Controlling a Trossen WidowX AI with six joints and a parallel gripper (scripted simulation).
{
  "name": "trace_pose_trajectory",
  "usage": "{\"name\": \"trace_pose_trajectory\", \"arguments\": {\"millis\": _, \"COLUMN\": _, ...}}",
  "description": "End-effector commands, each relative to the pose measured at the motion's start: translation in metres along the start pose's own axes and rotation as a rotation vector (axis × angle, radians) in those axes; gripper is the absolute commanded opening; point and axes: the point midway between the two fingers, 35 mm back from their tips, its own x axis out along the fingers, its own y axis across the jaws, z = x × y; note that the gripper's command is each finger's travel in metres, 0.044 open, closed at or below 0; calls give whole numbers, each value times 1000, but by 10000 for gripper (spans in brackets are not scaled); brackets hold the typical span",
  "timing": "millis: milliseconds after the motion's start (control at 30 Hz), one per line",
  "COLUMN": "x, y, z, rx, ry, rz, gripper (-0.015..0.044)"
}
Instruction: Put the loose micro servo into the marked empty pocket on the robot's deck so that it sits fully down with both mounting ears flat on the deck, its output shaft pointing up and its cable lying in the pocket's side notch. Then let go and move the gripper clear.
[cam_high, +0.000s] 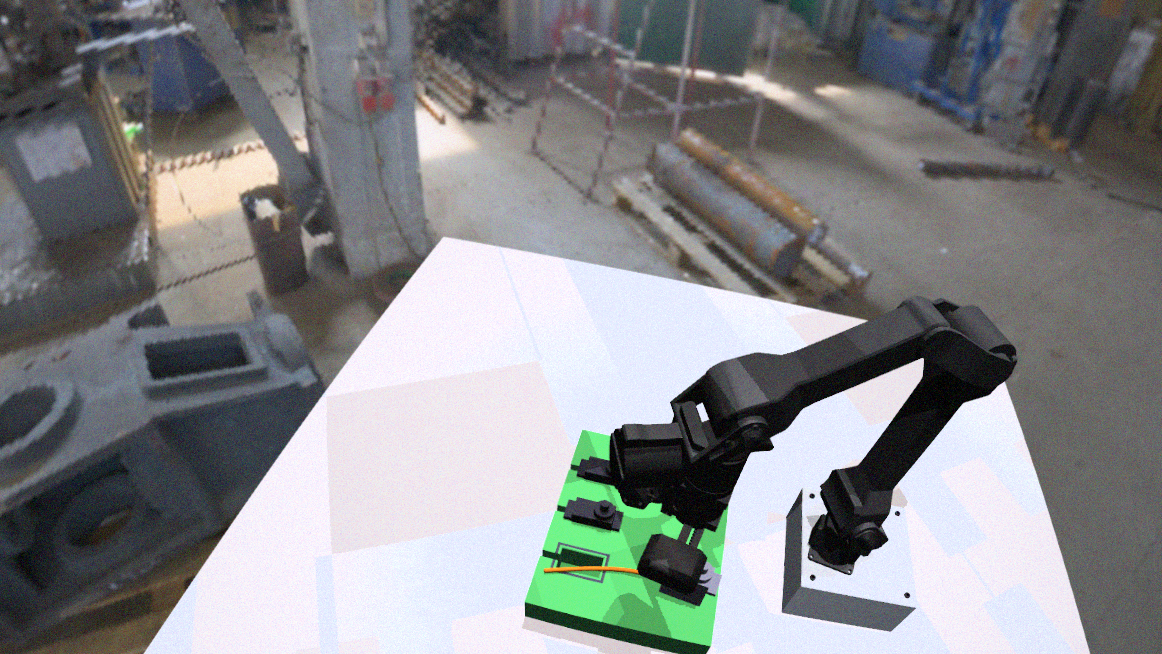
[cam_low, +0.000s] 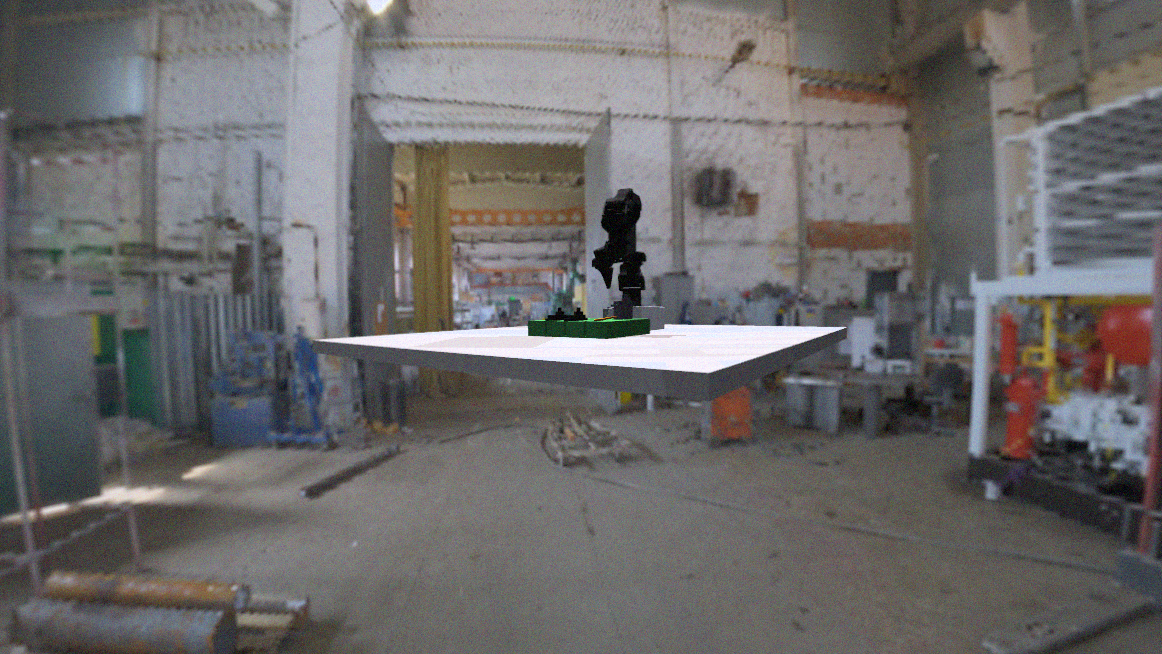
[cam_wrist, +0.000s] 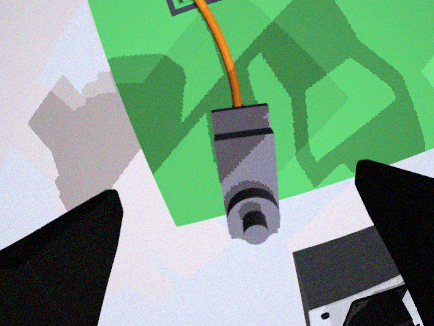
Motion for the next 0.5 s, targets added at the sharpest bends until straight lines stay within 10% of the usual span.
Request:
{"name": "trace_pose_trajectory", "arguments": {"millis": 0, "x": 7, "y": -5, "z": -7, "rx": -35, "ry": 30, "rz": -41, "gripper": 440}}
{"name": "trace_pose_trajectory", "arguments": {"millis": 467, "x": 33, "y": -5, "z": -9, "rx": -35, "ry": 30, "rz": -41, "gripper": 440}}
